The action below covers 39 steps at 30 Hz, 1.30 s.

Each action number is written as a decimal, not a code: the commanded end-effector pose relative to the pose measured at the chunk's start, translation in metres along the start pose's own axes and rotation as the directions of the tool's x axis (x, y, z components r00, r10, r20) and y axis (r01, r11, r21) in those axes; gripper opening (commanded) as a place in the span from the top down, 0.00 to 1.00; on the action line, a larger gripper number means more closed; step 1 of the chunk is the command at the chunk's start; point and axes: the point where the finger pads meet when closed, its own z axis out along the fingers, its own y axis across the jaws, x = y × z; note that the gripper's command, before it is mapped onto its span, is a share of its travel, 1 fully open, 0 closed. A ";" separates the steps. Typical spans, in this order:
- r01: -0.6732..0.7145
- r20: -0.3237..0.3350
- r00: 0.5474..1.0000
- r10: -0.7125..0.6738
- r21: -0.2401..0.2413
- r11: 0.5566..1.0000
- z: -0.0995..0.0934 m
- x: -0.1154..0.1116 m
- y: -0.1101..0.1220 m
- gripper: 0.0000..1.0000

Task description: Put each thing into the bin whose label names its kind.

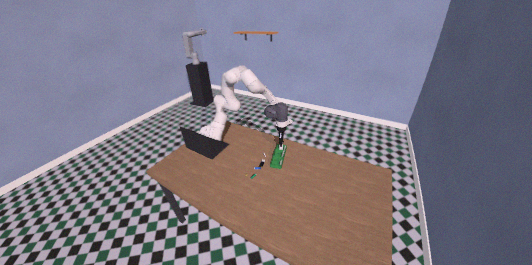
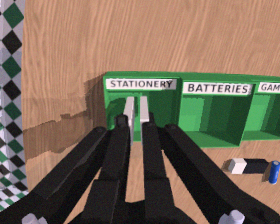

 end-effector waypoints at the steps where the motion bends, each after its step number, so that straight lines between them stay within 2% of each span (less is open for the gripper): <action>1: -0.008 -0.002 1.000 0.008 0.002 1.000 0.001 0.000 0.000 0.95; 34: -0.008 -0.002 1.000 0.008 0.002 1.000 0.001 0.000 0.000 0.95; 39: -0.008 -0.002 1.000 0.008 0.002 1.000 -0.006 0.000 0.000 0.95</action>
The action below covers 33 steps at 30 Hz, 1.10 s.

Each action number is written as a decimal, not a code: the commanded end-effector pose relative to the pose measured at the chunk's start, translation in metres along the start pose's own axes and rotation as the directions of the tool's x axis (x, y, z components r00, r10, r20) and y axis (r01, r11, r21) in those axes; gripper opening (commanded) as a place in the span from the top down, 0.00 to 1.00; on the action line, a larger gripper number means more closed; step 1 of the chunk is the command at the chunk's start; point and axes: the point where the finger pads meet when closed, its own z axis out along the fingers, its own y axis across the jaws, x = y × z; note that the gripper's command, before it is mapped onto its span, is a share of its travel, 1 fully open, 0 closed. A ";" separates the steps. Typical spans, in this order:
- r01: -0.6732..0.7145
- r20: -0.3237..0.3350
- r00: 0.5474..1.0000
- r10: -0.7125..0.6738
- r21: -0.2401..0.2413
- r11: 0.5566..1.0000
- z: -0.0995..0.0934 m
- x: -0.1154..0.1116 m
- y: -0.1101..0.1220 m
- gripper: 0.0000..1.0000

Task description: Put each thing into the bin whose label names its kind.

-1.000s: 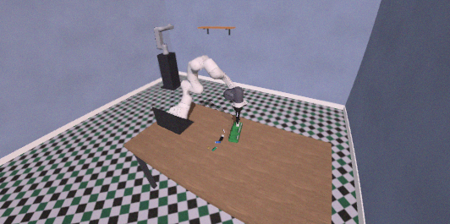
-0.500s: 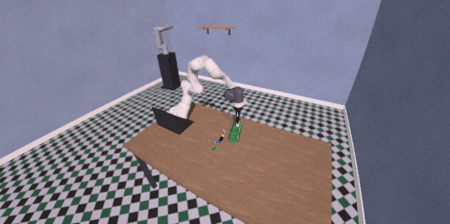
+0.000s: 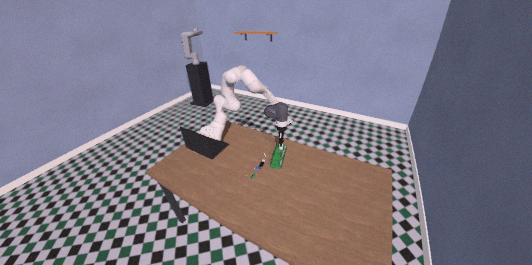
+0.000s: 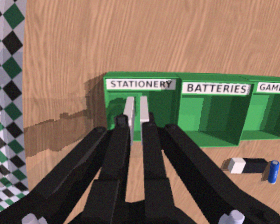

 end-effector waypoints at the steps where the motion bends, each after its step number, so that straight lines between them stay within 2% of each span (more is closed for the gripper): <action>1: -0.007 0.001 1.000 0.007 0.002 1.000 -0.005 0.000 0.000 0.95; 19: -0.007 0.001 1.000 0.007 0.002 1.000 -0.026 0.000 0.000 0.95; 26: -0.007 0.001 1.000 0.007 0.002 1.000 -0.054 0.000 0.000 0.95; 33: -0.007 0.001 1.000 0.007 0.002 1.000 -0.056 0.000 0.000 0.95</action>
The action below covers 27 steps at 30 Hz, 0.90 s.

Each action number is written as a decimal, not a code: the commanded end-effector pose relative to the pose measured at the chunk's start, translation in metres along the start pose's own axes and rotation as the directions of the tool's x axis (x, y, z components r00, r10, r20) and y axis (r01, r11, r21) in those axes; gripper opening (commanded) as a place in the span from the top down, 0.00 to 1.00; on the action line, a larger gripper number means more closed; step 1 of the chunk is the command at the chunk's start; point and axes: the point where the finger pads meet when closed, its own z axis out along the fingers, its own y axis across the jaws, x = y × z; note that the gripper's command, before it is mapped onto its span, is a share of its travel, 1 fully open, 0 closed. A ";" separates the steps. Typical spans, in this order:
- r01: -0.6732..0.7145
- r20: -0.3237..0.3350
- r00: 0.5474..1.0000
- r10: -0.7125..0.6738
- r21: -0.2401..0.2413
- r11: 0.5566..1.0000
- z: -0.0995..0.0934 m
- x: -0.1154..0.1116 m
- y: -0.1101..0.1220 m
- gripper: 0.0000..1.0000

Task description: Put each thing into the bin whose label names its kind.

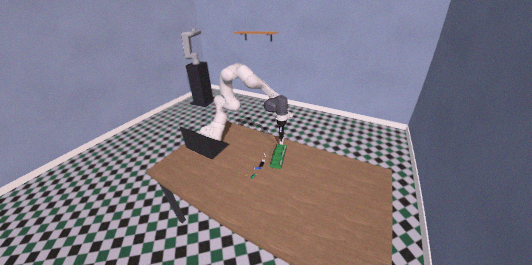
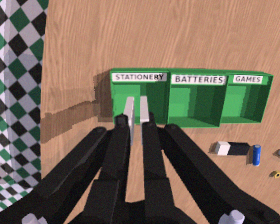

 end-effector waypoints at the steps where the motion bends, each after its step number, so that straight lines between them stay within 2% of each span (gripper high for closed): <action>1: -0.002 0.011 1.000 0.002 0.004 1.000 -0.001 -0.003 -0.002 0.95; 4: -0.002 0.011 1.000 0.002 0.004 1.000 -0.001 -0.003 -0.002 0.95; 10: -0.002 0.011 1.000 0.002 0.004 1.000 -0.051 -0.002 -0.002 0.95; 12: -0.002 0.011 1.000 0.002 0.004 1.000 -0.051 -0.002 -0.002 0.95; 19: -0.002 0.011 1.000 0.002 0.004 1.000 -0.109 -0.002 -0.002 0.95; 27: -0.002 0.011 1.000 0.002 0.004 1.000 -0.112 -0.002 -0.002 0.95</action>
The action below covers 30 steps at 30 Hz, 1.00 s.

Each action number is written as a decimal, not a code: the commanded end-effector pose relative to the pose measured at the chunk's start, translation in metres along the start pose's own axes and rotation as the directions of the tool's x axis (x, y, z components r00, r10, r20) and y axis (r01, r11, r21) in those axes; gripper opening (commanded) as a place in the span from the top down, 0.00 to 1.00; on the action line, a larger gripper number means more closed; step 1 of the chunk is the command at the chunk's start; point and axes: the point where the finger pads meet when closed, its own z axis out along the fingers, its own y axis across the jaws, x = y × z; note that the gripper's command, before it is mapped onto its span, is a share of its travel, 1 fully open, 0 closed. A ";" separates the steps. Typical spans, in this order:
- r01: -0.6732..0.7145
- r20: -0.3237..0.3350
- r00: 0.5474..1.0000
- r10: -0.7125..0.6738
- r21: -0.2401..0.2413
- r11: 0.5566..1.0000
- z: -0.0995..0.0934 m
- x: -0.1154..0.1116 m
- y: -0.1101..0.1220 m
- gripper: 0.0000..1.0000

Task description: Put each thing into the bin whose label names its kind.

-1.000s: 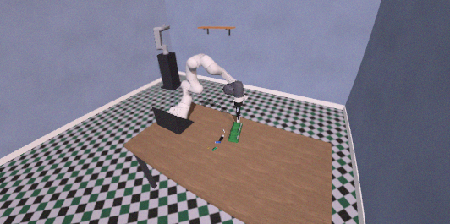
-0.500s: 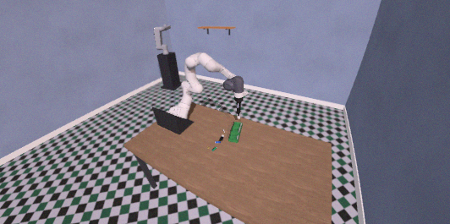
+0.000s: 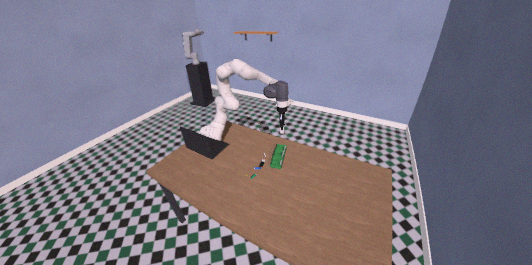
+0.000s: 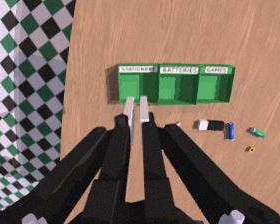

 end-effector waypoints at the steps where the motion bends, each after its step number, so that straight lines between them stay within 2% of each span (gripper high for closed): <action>1: 0.004 0.020 1.000 -0.004 0.009 1.000 0.001 -0.006 -0.004 0.95; 12: 0.004 0.020 1.000 -0.004 0.009 1.000 0.001 -0.006 -0.004 0.95; 13: -0.046 0.021 0.999 0.046 0.008 0.999 0.004 -0.010 0.003 0.59; 16: -0.189 0.022 0.982 0.189 0.005 0.982 0.013 -0.022 0.023 0.59; 19: -0.213 0.023 0.977 0.213 0.004 0.977 0.016 -0.026 0.029 0.59; 20: -0.276 0.023 0.961 0.276 0.003 0.961 0.019 -0.030 0.036 0.59; 25: -0.395 0.030 0.918 0.395 -0.003 0.919 0.034 -0.049 0.069 0.59; 30: -0.514 0.037 0.857 0.514 -0.008 0.857 0.049 -0.069 0.103 0.59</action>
